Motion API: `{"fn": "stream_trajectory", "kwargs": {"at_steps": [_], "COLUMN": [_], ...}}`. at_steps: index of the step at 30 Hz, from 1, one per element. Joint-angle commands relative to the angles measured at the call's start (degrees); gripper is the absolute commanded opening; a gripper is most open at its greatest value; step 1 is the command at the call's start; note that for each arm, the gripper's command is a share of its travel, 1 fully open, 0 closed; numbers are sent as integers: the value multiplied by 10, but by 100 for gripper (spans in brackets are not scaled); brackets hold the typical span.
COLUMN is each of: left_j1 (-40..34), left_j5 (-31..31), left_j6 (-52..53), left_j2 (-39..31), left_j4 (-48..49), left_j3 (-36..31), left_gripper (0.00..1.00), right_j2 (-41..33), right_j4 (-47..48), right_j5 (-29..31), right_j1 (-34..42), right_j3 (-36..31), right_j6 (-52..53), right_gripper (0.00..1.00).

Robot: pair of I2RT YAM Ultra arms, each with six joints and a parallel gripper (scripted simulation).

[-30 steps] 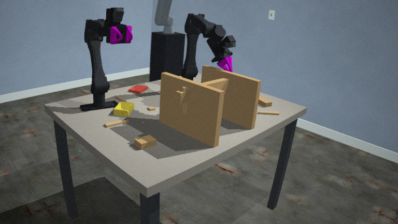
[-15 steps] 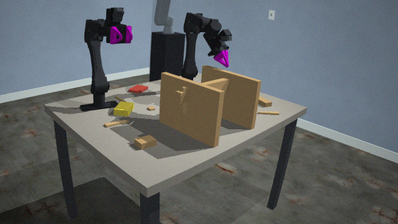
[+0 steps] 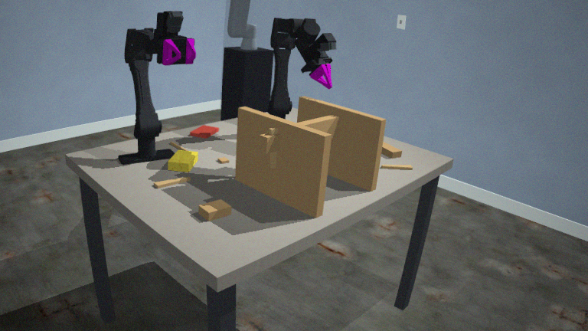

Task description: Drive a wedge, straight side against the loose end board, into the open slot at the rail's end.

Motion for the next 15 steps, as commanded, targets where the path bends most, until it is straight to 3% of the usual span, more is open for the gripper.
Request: {"fn": "stream_trajectory", "kwargs": {"at_steps": [1,15], "left_j1": [-8,-5], "left_j5": [-12,-13], "left_j6": [-11,-12], "left_j2": [-20,-5], "left_j4": [-25,-26], "left_j3": [21,26], "left_gripper": [0,0], "right_j2": [0,0], "right_j4": [-6,-6], "right_j5": [4,4], "right_j1": [7,7], "right_j3": [22,22], "right_j6": [-3,-3], "right_gripper": [41,41]}}
